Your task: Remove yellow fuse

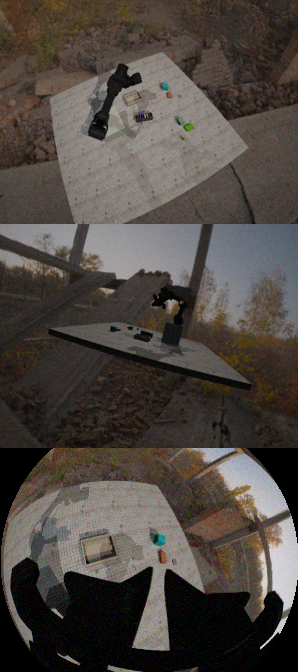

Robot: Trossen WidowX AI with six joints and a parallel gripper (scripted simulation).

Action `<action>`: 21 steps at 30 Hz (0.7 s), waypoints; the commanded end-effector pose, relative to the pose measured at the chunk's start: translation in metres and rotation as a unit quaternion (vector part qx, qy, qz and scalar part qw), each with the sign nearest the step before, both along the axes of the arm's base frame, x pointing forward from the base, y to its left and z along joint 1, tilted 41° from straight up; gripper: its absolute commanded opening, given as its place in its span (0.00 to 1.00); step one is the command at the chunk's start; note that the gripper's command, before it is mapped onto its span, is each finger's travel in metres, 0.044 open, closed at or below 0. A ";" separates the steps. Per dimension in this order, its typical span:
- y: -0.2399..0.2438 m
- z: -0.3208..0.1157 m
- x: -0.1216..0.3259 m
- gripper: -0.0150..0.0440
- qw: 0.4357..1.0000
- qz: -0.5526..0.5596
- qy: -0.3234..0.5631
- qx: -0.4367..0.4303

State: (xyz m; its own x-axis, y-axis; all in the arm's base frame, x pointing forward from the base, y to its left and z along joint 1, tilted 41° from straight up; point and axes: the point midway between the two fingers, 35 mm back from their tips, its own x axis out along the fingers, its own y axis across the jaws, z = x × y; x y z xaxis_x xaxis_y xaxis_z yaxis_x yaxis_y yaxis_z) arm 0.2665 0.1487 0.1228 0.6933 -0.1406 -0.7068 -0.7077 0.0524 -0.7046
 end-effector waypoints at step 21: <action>-0.207 -0.120 0.055 0.36 0.910 -0.203 0.292 -0.213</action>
State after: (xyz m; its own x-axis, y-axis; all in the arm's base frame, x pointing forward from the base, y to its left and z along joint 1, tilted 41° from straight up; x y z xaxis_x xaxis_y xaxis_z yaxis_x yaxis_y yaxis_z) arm 0.3198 -0.0513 0.0010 0.0549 -0.6440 -0.7631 -0.9503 0.2010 -0.2380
